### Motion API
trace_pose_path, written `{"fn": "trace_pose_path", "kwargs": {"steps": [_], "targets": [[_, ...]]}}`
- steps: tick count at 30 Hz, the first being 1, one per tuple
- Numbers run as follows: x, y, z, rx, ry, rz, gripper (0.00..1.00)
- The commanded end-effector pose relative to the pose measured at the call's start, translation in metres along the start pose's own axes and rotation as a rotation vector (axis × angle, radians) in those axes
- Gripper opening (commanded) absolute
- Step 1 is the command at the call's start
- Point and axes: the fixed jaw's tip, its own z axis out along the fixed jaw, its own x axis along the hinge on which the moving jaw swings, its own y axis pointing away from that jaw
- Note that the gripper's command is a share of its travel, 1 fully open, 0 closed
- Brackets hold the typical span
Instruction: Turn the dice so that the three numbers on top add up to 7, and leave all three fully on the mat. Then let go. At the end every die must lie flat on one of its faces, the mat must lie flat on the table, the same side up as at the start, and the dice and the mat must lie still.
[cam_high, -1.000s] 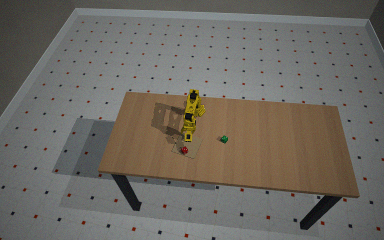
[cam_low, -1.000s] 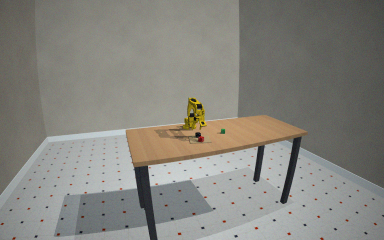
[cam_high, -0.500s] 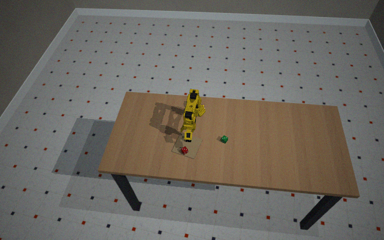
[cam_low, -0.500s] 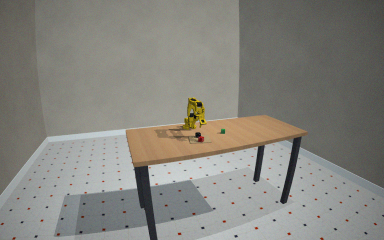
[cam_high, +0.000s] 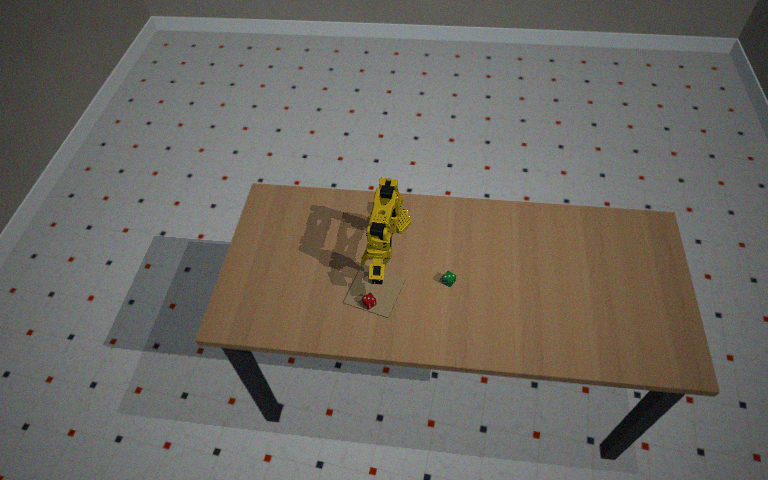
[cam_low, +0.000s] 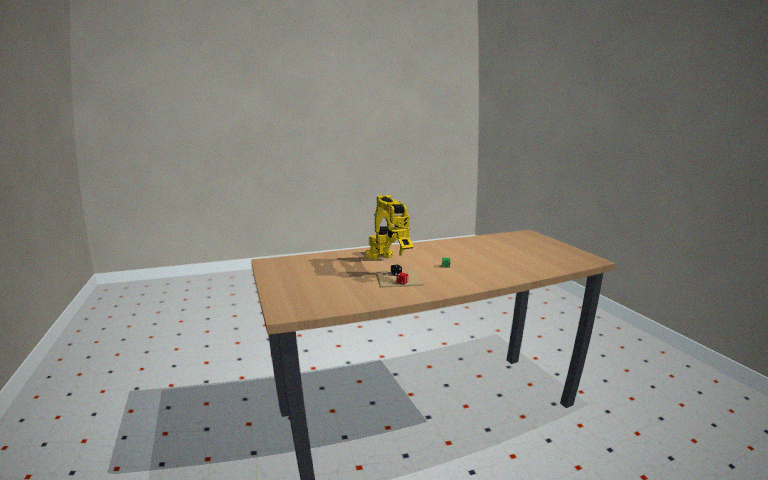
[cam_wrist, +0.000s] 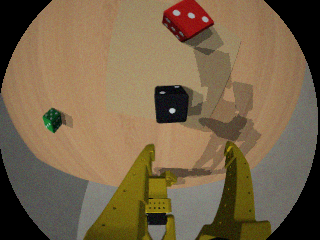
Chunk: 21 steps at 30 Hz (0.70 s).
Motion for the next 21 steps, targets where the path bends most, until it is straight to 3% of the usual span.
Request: {"fn": "trace_pose_path", "kwargs": {"steps": [1, 6, 11, 13, 21], "targets": [[-0.006, 0.004, -0.012, 0.004, -0.064, -0.016, 0.36], [-0.011, 0.016, -0.012, 0.003, -0.069, -0.084, 0.36], [-0.017, 0.042, -0.012, 0.000, -0.078, -0.223, 0.36], [-0.017, 0.042, -0.012, 0.000, -0.078, -0.223, 0.36], [-0.017, 0.109, -0.009, -0.011, -0.100, -0.547, 0.35]]}}
